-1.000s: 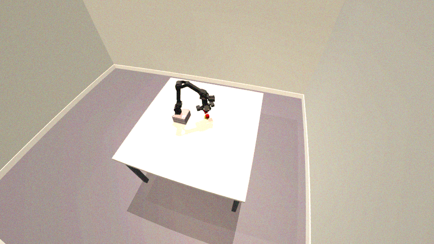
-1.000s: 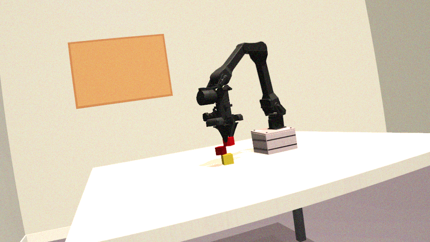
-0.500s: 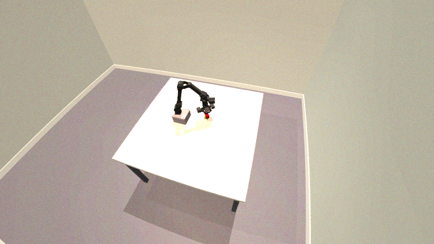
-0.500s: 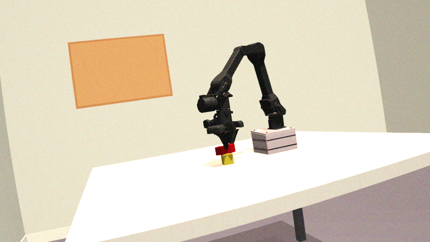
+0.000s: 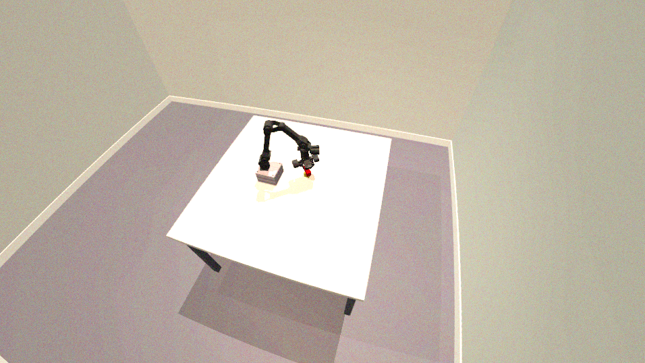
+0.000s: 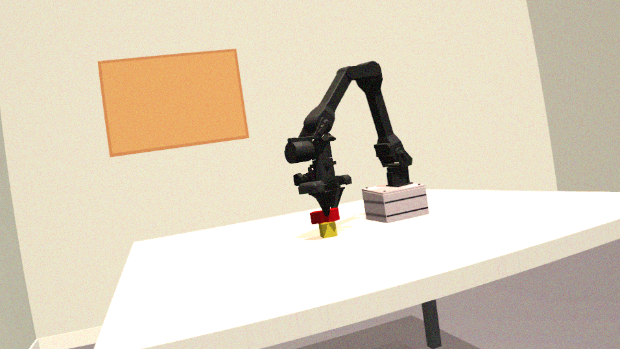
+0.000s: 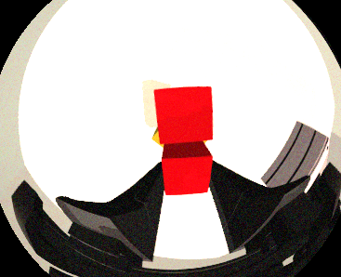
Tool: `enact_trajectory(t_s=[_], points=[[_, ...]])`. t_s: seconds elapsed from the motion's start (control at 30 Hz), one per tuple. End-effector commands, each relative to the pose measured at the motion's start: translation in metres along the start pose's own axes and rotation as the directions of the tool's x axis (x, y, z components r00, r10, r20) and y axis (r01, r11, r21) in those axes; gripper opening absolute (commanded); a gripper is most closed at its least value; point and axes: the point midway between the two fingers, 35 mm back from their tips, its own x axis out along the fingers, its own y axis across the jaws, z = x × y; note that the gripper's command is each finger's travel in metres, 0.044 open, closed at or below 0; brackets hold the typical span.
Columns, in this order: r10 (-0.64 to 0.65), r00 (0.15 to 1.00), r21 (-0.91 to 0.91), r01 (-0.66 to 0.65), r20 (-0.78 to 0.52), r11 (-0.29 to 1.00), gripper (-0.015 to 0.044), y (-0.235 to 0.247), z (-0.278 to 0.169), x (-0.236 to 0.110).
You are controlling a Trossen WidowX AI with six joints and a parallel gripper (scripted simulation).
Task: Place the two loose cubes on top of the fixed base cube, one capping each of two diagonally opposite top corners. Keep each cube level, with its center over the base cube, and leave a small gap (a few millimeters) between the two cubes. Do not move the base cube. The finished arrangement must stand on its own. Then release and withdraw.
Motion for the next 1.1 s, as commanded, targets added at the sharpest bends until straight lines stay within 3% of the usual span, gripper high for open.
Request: enact_trajectory(t_s=[0.0, 0.13, 0.27, 1.07], points=[[-0.002, 1.000, 0.004, 0.002, 0.001, 1.000, 0.0105, -0.001, 0.000, 0.001], [-0.002, 1.000, 0.004, 0.002, 0.001, 1.000, 0.0105, -0.001, 0.000, 0.001], [-0.002, 1.000, 0.004, 0.002, 0.001, 1.000, 0.0205, -0.001, 0.000, 0.001], [0.000, 1.000, 0.000, 0.000, 0.000, 1.000, 0.0205, 0.000, 0.000, -0.042]])
